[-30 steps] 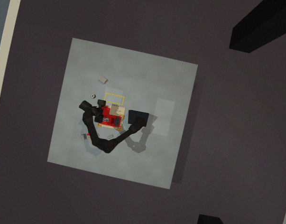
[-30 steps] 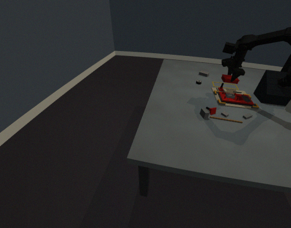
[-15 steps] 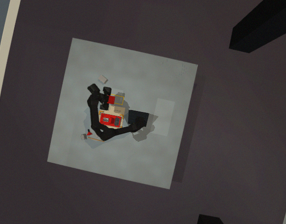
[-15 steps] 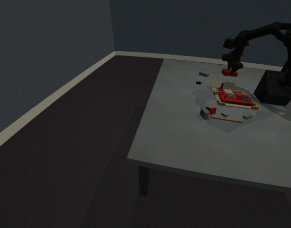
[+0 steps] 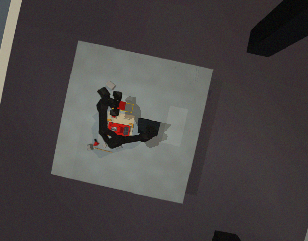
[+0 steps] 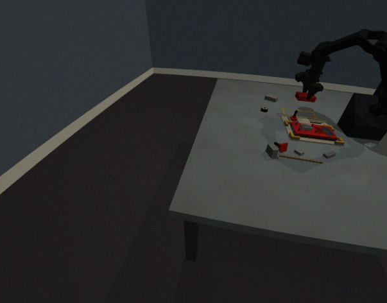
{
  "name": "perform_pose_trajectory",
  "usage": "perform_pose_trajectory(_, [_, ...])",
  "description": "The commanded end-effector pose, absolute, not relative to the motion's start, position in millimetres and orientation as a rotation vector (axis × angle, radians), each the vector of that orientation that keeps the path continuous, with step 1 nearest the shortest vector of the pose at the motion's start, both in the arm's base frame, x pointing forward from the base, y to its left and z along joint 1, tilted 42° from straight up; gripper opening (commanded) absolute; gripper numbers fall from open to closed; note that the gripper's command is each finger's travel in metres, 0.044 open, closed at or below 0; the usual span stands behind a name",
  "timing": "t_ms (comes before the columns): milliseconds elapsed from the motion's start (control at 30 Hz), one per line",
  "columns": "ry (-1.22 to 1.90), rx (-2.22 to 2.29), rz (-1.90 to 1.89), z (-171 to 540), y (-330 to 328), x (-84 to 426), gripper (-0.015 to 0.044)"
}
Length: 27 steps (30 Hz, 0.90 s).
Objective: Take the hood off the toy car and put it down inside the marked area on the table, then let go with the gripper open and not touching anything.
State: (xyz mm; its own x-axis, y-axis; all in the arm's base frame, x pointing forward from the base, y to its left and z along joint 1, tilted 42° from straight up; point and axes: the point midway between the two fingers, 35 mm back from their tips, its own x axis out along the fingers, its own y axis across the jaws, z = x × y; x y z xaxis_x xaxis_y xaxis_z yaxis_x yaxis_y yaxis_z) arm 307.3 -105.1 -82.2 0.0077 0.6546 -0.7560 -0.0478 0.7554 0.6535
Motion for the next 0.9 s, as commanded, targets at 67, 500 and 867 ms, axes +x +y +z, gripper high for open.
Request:
perform_pose_trajectory(67, [1.479,0.529,0.590,-89,-101,306,0.0000])
perform_pose_trajectory(500, [1.479,0.529,0.590,-99,-92,307,0.0000])
perform_pose_trajectory(867, [1.479,0.529,0.590,-107,-85,307,0.0000])
